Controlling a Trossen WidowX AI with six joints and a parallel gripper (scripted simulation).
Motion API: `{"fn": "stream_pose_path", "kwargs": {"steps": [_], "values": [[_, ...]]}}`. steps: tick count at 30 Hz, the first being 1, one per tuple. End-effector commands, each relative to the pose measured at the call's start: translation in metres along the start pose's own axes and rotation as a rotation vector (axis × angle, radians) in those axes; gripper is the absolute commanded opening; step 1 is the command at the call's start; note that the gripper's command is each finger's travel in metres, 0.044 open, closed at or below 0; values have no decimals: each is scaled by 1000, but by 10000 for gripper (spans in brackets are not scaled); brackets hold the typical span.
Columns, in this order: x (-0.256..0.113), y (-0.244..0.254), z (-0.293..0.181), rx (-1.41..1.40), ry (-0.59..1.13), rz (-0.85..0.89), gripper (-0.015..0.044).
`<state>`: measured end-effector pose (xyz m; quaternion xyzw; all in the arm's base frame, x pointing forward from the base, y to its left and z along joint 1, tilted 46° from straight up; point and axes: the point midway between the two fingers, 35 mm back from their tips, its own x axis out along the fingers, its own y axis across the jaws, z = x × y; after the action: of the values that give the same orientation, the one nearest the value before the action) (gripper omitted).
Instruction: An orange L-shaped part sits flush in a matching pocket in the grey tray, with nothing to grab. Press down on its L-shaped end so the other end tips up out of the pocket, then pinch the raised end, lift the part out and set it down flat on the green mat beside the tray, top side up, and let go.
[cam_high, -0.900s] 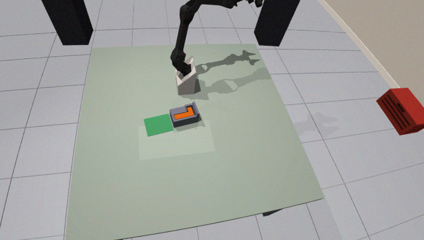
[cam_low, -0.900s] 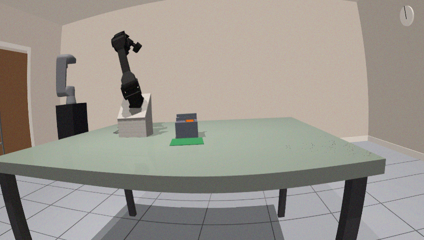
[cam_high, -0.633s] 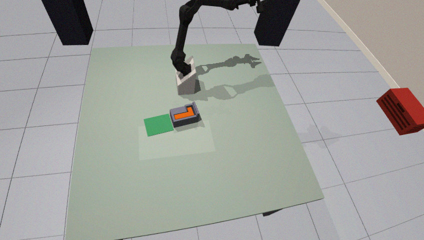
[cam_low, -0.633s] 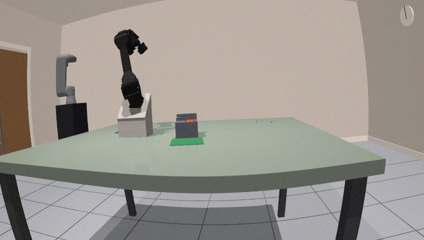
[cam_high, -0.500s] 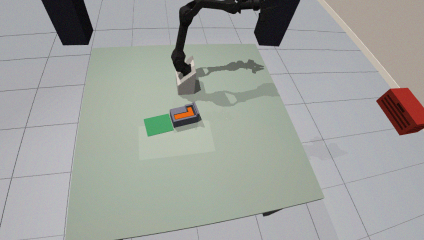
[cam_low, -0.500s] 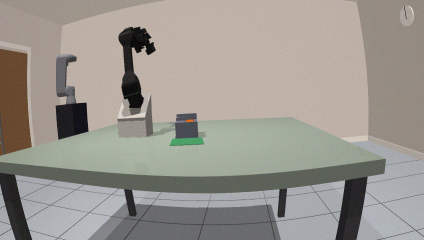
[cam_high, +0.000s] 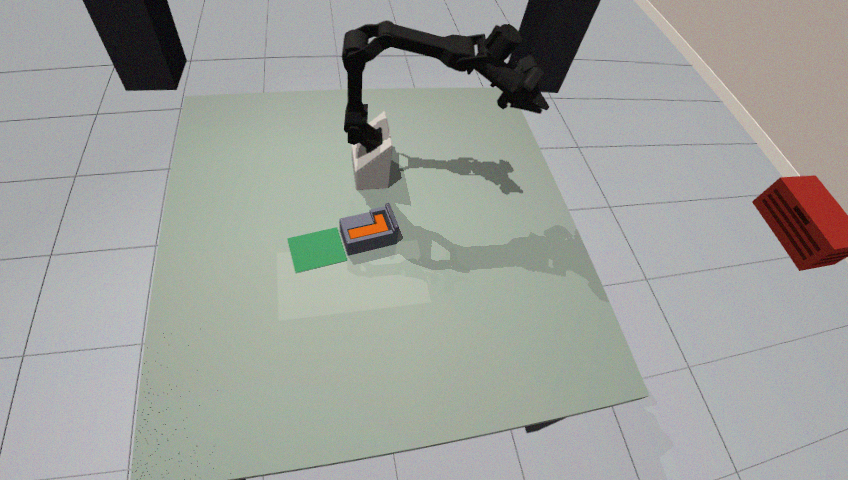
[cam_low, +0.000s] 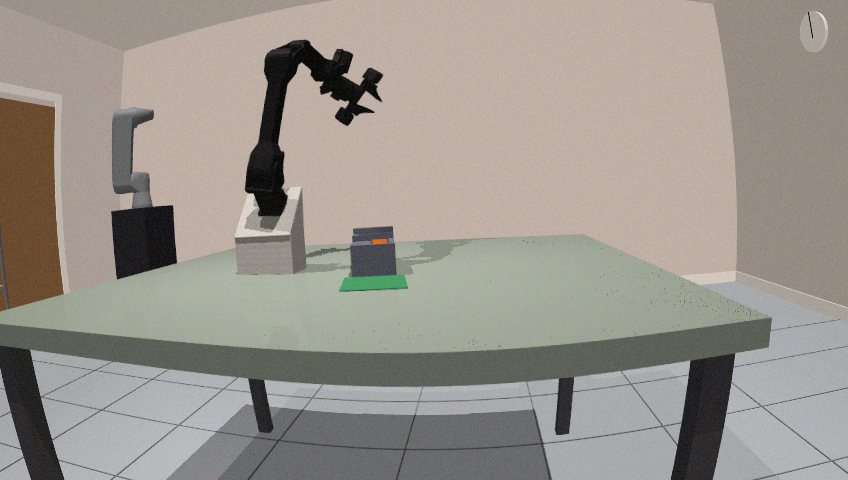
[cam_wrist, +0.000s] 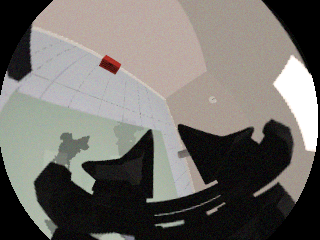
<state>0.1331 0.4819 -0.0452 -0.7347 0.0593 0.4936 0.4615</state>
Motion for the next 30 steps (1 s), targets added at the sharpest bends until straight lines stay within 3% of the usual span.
{"fn": "stream_pose_path", "kwargs": {"steps": [1,9,18,23,30], "values": [[5,7,-75,252,171,89,180],[-16,44,-223,791,577,197,180],[-89,111,-346,1321,1091,187,180],[-139,148,-388,1540,1377,129,180],[-142,149,-389,1549,1390,125,180]]}}
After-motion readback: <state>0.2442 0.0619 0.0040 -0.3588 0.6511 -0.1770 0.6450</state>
